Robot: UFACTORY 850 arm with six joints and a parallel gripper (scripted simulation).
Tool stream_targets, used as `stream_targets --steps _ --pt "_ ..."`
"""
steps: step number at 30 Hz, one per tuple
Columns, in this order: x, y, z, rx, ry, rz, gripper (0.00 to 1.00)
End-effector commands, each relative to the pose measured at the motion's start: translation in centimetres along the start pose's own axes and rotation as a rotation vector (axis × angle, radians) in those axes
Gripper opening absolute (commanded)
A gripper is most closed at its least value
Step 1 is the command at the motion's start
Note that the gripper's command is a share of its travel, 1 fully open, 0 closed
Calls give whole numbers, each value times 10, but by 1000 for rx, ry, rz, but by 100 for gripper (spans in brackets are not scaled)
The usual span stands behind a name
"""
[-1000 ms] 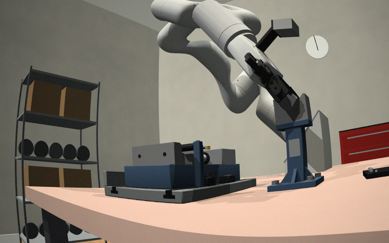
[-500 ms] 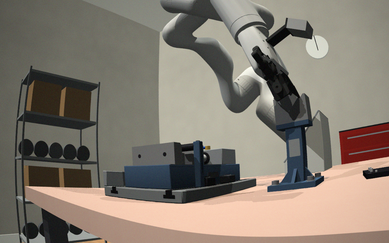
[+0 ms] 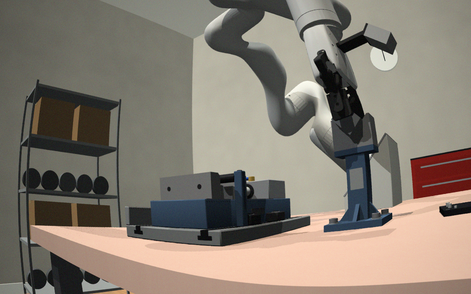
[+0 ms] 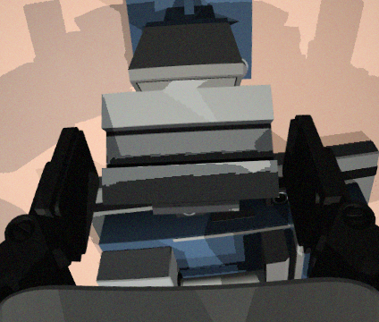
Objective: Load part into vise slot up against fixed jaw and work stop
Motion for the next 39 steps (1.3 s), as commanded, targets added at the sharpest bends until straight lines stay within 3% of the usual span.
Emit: stream_targets --steps 1,3,18,20,35,39 --pt "2 0 -5 -62 -1 -13 89" --pt "2 0 -5 -62 -1 -13 89" --pt "6 -3 -23 -291 -1 -62 89" --pt "6 -3 -23 -291 -1 -62 89" --pt "9 -10 -39 -493 -1 -105 89" --pt "9 -11 -40 -517 -1 -110 89"
Point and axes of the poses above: the point where the finger pads meet when closed, its own y axis back along the fingers, its own x axis across the jaws, z = x × y, the point moved 7 cm from there along y, back along the fingers, and after that the axes turned 12 degrees about y, right-handed, at the moved point
